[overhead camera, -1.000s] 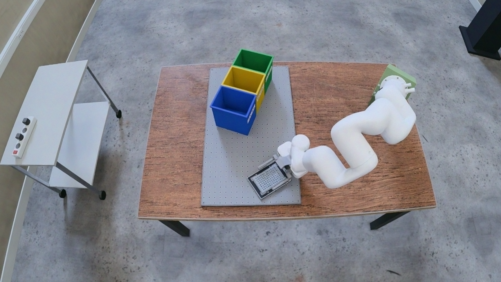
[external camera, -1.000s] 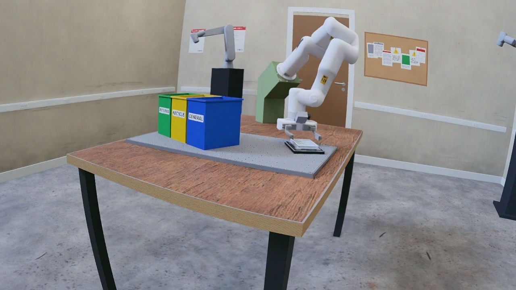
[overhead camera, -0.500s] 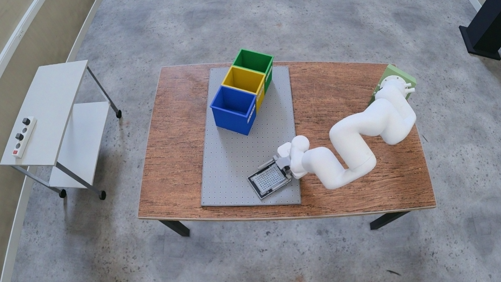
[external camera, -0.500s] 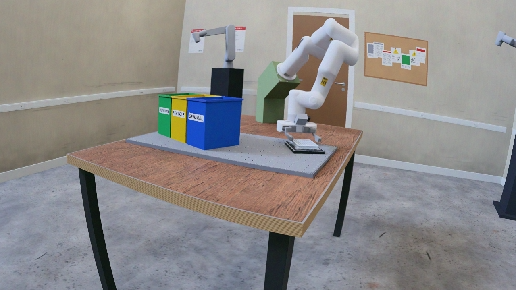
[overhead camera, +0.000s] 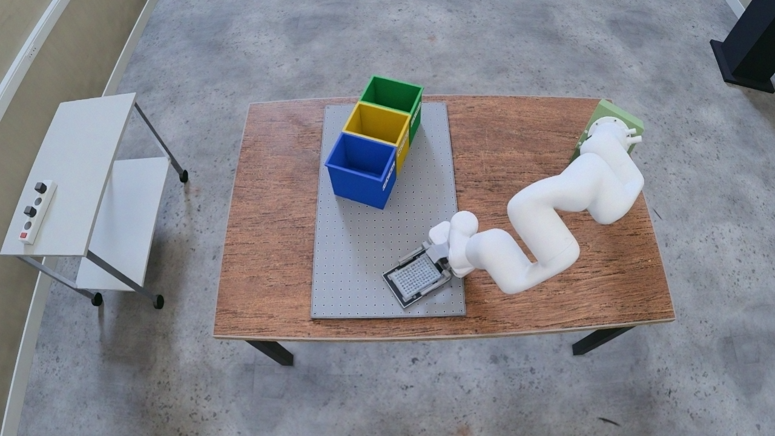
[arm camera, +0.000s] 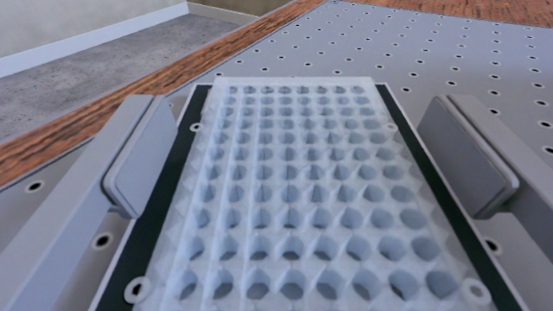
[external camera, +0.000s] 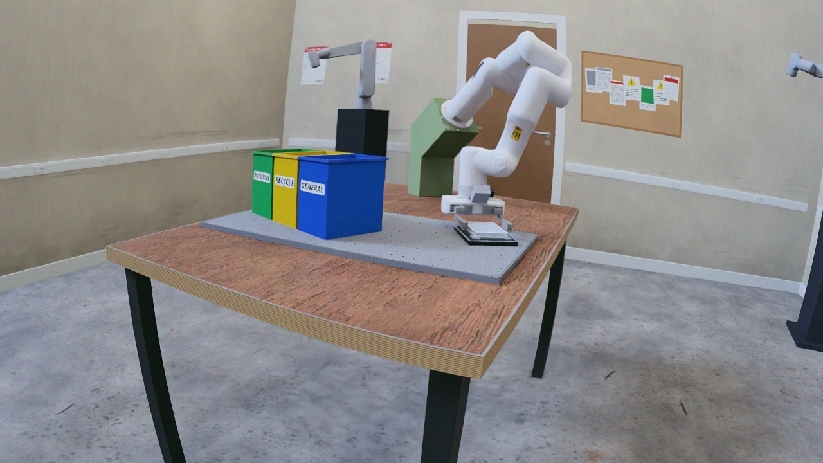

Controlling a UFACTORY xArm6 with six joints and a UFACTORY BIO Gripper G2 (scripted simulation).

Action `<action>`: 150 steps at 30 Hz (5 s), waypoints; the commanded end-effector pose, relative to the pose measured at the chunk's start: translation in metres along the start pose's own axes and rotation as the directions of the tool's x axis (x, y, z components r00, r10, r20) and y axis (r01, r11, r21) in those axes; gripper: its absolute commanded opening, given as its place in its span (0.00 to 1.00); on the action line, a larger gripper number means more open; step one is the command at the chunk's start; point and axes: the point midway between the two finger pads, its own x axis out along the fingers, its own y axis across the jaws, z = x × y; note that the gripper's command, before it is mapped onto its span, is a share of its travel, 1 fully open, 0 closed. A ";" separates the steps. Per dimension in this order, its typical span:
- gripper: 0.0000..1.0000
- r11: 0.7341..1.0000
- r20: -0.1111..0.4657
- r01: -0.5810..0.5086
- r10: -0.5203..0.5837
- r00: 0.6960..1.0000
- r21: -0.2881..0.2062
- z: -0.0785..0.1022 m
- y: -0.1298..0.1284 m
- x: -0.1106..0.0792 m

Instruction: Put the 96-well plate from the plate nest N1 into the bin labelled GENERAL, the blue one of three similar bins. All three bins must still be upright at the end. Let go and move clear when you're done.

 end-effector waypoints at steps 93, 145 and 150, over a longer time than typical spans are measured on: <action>0.00 1.000 0.002 0.000 0.000 1.000 -0.001 0.011 0.000 0.001; 0.00 1.000 0.002 0.000 0.000 1.000 -0.001 0.065 0.000 0.001; 0.00 1.000 0.002 0.000 0.000 1.000 -0.001 0.074 0.000 0.001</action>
